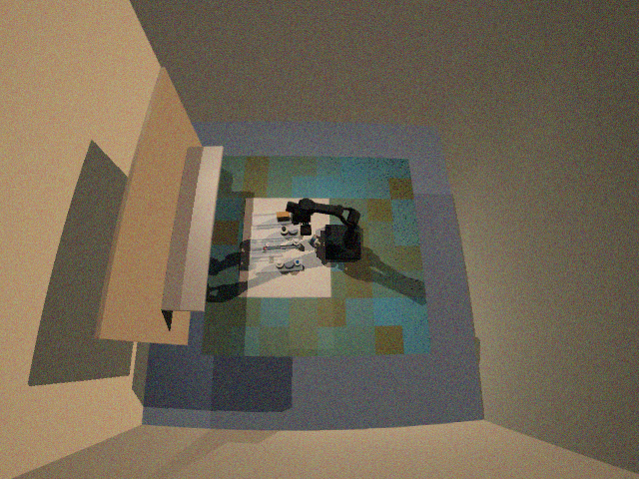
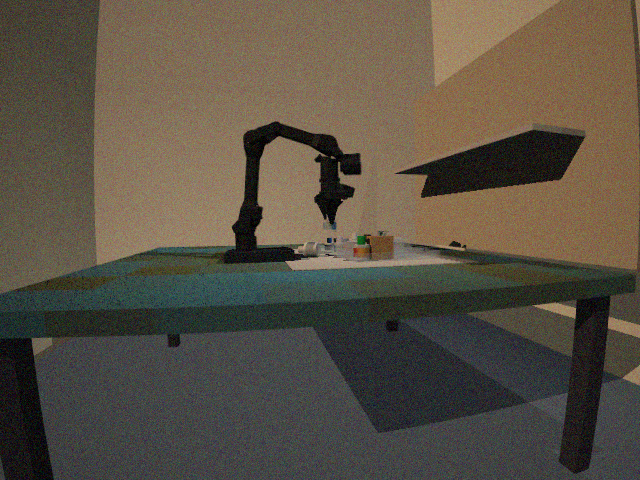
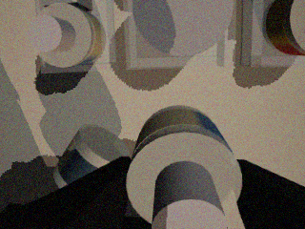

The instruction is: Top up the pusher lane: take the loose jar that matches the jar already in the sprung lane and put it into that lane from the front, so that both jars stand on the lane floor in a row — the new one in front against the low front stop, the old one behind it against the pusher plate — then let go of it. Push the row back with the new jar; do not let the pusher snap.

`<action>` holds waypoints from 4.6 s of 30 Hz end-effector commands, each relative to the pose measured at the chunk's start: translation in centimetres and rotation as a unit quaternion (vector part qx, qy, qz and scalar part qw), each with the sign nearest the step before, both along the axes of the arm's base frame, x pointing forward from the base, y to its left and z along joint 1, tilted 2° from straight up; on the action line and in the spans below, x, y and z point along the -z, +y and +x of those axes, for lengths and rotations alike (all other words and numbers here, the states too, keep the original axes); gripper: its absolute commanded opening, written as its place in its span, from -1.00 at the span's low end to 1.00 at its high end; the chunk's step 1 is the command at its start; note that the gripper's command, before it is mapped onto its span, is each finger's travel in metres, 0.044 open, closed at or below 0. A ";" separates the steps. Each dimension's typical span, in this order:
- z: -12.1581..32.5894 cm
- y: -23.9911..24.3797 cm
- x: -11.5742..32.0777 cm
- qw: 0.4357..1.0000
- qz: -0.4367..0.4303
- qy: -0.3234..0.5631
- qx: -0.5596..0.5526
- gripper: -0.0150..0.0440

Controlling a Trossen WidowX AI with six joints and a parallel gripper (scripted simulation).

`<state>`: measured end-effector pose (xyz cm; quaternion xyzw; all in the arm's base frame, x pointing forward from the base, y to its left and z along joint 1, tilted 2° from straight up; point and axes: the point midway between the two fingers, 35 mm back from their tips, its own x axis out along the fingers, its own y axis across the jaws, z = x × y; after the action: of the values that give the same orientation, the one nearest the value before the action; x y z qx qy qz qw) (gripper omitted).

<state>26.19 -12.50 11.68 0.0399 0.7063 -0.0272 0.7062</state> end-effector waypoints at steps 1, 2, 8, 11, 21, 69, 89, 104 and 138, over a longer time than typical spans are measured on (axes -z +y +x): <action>0.6 1.9 0.8 1.000 0.002 0.000 -0.004 -0.49; 0.7 2.3 1.0 1.000 0.003 0.000 -0.006 -0.49; 1.4 5.3 2.1 1.000 0.004 -0.001 -0.015 -0.49; 1.6 6.8 2.7 1.000 0.005 -0.001 -0.020 -0.49; 1.7 7.5 4.2 1.000 0.005 -0.001 -0.022 -0.49; 3.2 7.5 5.4 1.000 0.005 -0.001 -0.022 -0.49; 4.0 7.4 5.4 1.000 0.005 -0.002 -0.022 -0.49; 4.5 7.4 5.5 1.000 0.005 -0.002 -0.022 -0.49; 5.8 7.3 5.5 1.000 0.005 -0.002 -0.022 -0.49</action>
<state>31.38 -5.15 6.20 0.0259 0.7109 -0.0069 0.7028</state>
